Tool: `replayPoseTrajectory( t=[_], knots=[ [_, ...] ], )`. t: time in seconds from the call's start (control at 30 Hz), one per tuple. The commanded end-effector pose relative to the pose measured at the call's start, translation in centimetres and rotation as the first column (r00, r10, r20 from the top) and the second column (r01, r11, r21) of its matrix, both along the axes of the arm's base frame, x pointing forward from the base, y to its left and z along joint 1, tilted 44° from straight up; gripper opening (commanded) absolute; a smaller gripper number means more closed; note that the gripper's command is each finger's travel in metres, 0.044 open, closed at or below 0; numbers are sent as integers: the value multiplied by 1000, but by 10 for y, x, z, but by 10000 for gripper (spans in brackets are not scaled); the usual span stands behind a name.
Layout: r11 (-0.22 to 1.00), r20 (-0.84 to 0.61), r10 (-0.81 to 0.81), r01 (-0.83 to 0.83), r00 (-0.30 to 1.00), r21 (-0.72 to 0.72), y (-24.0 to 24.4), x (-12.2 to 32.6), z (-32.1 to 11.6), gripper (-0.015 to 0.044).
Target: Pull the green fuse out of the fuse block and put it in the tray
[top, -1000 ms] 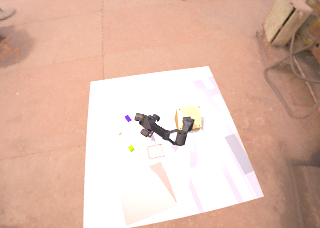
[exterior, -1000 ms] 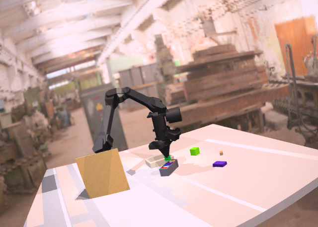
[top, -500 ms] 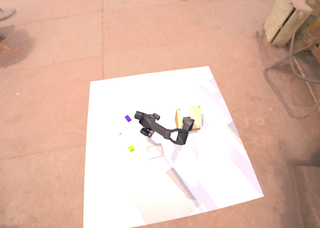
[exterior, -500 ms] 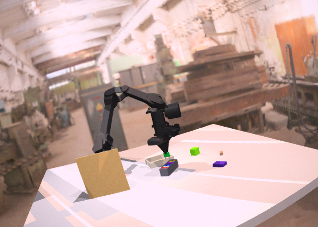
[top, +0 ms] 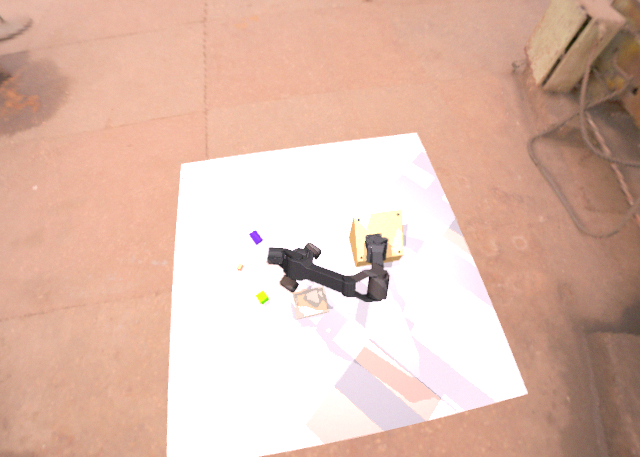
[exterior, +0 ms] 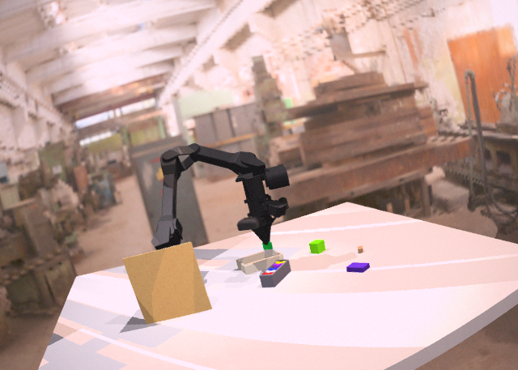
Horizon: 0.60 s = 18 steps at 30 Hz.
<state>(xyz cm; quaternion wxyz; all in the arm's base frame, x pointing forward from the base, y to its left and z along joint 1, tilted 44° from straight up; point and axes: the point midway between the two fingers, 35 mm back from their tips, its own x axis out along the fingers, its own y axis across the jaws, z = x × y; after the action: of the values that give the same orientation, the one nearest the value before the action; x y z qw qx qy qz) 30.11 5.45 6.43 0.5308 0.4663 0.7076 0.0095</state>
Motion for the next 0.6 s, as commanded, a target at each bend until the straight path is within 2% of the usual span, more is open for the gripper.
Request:
replayPoseTrajectory(
  t=[0.0, 0.3, 0.57],
  knots=[
    [1000, 9, -2, 2, 1000, 6, 22, -1, 23, 0],
    [1000, 8, 1, -1, 1000, 25, 68, -17, 67, 0],
    [1000, 8, 1, -1, 1000, 27, 72, -18, 69, 0]
  ],
)
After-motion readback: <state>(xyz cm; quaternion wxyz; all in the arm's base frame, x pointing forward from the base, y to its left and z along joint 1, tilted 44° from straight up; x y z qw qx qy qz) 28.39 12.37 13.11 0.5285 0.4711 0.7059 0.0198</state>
